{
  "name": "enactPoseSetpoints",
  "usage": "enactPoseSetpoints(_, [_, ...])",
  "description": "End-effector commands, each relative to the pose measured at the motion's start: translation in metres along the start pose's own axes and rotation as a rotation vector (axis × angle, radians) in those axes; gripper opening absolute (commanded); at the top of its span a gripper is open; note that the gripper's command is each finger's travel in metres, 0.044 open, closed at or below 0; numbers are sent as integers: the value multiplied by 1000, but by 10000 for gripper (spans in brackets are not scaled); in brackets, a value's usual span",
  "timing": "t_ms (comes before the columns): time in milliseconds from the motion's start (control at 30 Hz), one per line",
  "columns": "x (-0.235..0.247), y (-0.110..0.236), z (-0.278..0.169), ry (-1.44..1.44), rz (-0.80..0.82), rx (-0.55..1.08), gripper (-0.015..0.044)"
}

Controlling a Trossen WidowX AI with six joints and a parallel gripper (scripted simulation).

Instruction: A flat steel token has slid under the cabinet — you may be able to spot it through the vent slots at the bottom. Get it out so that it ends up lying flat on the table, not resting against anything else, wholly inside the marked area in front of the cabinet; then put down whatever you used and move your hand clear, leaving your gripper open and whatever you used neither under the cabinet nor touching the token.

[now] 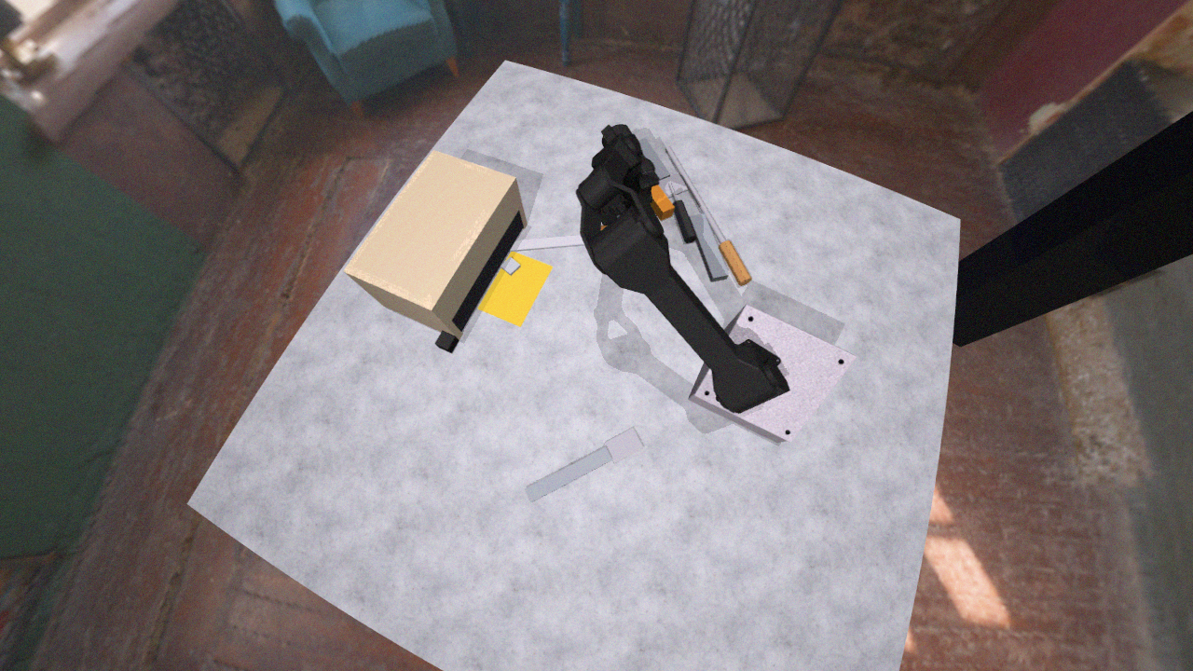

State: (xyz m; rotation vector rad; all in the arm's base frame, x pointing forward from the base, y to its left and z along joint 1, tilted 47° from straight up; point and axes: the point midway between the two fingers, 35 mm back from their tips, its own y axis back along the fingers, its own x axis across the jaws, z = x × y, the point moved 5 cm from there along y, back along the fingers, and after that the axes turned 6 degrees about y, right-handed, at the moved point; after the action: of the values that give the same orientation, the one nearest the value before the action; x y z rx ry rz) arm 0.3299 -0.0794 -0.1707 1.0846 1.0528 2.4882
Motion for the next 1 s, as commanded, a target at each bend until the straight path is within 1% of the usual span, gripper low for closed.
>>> enactPoseSetpoints(0, [-1,0,15,13,-1,-6,0])
enactPoseSetpoints(333, [-3,0,38,13,0,-7,0])
enactPoseSetpoints(967, [6,-1,39,13,0,-7,0])
